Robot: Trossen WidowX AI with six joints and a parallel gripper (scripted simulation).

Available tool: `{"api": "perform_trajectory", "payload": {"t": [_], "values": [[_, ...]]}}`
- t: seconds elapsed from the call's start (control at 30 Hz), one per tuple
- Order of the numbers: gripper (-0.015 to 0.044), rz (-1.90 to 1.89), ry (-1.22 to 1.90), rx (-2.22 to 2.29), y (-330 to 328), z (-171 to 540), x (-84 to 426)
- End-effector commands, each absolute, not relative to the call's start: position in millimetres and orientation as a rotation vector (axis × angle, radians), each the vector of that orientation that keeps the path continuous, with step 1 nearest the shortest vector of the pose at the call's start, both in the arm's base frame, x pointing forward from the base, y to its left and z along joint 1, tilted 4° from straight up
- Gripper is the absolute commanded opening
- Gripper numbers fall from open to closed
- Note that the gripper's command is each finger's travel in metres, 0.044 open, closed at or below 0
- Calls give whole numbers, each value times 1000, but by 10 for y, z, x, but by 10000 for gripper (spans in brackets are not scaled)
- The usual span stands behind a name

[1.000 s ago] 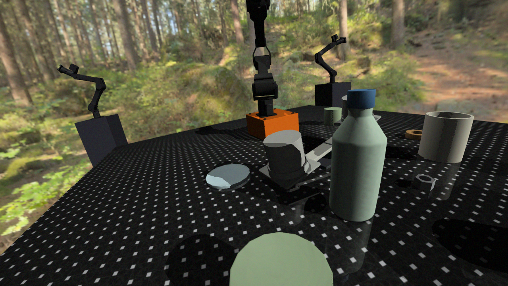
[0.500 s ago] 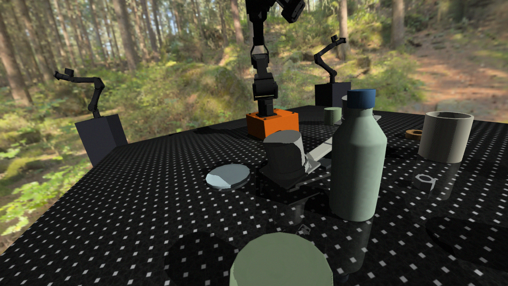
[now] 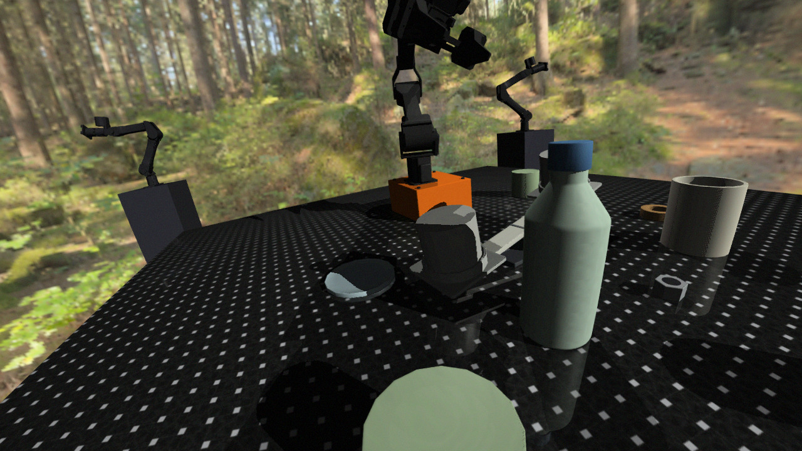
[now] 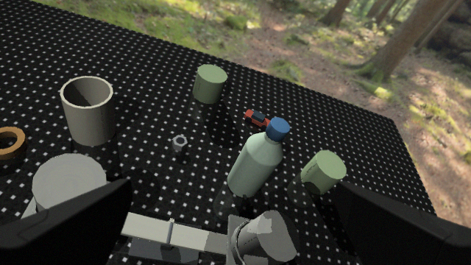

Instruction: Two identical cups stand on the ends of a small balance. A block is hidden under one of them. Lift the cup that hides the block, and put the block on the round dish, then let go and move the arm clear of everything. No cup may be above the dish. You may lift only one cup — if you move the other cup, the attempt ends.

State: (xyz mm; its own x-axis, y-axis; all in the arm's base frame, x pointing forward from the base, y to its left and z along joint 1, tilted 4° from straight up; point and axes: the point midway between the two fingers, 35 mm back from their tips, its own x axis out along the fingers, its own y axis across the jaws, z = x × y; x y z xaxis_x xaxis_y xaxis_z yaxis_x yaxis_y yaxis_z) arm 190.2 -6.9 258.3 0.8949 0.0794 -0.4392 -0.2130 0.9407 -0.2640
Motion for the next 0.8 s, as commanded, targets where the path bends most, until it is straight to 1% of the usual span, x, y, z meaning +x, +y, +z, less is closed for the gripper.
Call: {"api": "perform_trajectory", "payload": {"t": [0.0, 0.2, 0.43, 0.77], "values": [[440, 164, 543, -219, -44, 2335, 1848], [440, 175, 693, -93, 13, 2008, 1725], [440, 173, 712, -75, 17, 1975, 1712], [440, 29, 859, 177, -157, 2004, 1946]]}}
